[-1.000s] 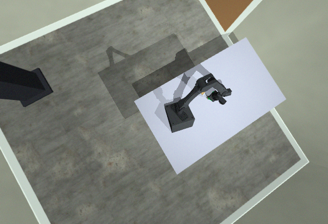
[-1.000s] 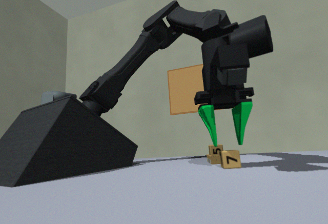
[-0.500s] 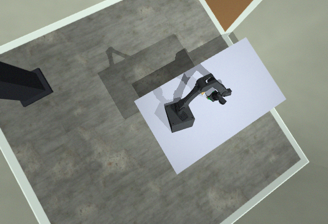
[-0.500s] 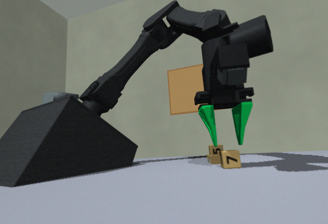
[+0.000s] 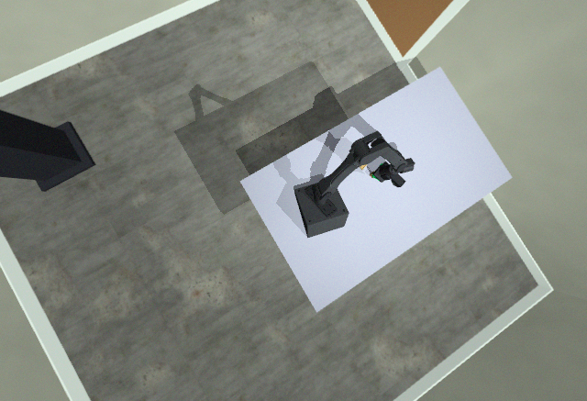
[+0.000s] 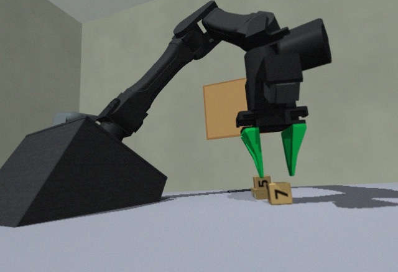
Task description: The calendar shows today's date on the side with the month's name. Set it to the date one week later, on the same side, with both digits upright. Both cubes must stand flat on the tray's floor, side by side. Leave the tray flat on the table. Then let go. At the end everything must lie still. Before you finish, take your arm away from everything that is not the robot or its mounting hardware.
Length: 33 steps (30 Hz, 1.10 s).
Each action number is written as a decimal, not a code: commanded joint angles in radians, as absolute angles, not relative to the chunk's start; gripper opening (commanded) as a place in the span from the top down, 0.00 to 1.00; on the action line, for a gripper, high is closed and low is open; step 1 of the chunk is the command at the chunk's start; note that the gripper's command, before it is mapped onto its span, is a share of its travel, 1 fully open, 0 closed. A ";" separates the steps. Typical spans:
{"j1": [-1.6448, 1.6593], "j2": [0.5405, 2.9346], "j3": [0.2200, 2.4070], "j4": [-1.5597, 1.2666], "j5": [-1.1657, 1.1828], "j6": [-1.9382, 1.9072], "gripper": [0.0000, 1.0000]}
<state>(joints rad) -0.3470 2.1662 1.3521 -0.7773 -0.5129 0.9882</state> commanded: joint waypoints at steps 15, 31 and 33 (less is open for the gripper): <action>-0.365 2.181 1.348 -0.763 -0.511 0.982 0.55; -0.337 2.203 1.320 -0.712 -0.512 1.012 0.55; -0.337 2.203 1.320 -0.712 -0.512 1.012 0.55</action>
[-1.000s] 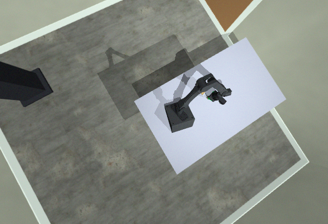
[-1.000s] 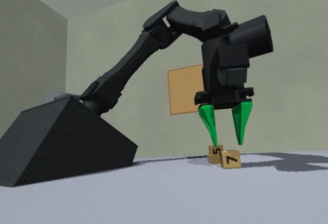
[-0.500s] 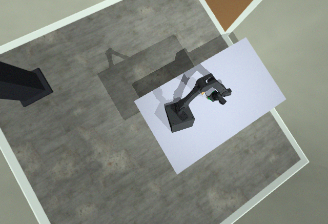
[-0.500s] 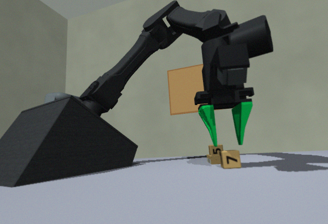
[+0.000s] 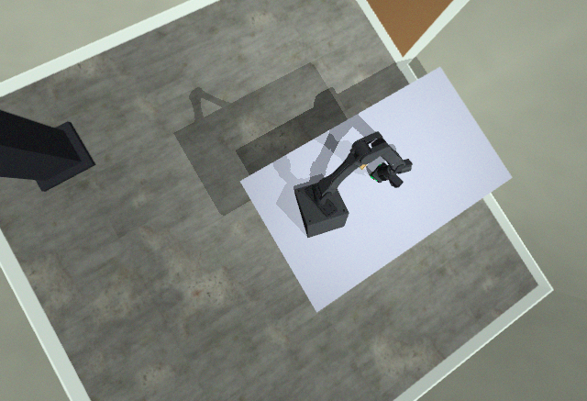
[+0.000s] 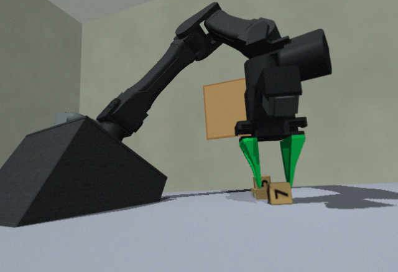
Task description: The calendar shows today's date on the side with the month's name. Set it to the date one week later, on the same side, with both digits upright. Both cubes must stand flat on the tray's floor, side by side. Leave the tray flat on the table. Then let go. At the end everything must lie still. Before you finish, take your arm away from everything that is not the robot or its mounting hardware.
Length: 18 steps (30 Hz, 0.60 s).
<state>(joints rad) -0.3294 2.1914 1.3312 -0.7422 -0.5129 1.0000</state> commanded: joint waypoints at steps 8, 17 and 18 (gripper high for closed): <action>-0.327 2.226 1.304 -0.667 -0.512 1.030 0.55; -0.320 2.219 1.315 -0.658 -0.512 1.034 0.55; -0.320 2.219 1.315 -0.658 -0.512 1.032 0.55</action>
